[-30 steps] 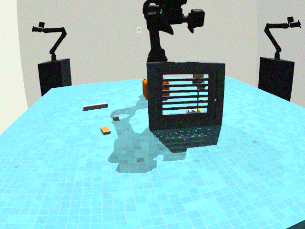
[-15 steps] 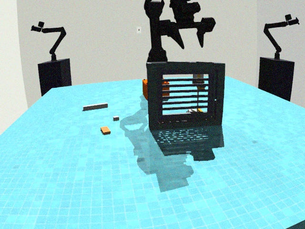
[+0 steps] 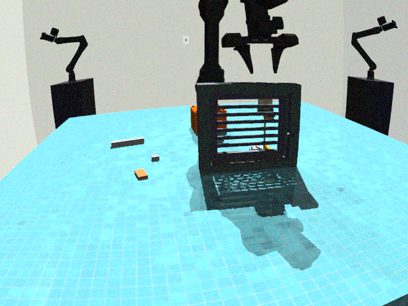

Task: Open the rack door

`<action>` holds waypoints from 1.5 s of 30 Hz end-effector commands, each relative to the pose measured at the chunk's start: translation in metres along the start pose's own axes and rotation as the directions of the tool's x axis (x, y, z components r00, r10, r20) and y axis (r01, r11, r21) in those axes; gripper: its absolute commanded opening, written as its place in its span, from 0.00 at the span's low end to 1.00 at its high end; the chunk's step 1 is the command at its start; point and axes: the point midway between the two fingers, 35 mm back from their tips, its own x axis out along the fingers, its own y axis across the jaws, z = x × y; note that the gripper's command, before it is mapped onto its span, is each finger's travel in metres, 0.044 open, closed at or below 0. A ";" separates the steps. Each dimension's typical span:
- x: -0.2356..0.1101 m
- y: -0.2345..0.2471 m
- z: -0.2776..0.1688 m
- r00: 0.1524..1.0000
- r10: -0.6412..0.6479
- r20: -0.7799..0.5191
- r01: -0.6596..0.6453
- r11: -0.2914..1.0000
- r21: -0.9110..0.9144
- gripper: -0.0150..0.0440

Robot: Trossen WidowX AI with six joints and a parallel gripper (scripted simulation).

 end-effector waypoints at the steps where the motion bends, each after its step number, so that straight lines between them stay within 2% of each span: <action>1: 0.002 0.009 -0.011 0.992 -0.029 -0.122 0.028 1.000 -0.004 0.73; 10: 0.003 0.011 -0.015 0.987 -0.041 -0.158 0.040 0.999 -0.008 0.73; 45: 0.059 0.009 -0.022 0.987 -0.041 -0.158 0.040 0.999 -0.008 0.73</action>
